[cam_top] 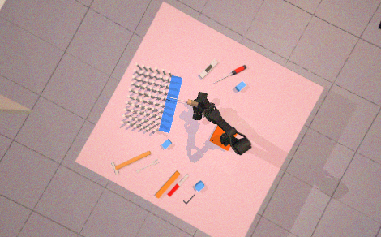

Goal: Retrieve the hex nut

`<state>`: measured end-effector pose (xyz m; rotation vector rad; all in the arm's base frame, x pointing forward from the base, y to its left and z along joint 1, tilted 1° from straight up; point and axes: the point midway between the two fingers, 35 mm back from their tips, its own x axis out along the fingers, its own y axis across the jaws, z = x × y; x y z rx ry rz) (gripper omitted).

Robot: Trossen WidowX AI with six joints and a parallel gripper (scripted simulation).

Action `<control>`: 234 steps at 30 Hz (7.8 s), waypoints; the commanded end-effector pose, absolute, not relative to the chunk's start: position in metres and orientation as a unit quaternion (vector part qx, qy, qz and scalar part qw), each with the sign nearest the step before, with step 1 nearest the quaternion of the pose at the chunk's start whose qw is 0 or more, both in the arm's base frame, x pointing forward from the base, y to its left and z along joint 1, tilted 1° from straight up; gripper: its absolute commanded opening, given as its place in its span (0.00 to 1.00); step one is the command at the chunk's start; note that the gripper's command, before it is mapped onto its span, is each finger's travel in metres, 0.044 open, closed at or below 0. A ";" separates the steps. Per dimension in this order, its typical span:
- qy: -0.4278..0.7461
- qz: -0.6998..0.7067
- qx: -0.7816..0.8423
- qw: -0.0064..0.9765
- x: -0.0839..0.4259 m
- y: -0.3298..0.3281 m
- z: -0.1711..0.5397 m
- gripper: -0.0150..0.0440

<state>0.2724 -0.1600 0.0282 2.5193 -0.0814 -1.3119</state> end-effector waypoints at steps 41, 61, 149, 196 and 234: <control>-0.031 -0.452 0.879 0.149 0.310 -0.159 0.031 0.25; -0.031 -0.451 0.879 0.148 0.326 -0.157 0.032 0.25; -0.029 -0.448 0.882 0.145 0.377 -0.143 0.033 0.25; -0.028 -0.447 0.882 0.143 0.388 -0.140 0.012 0.25; -0.027 -0.449 0.882 0.144 0.365 -0.151 0.013 0.25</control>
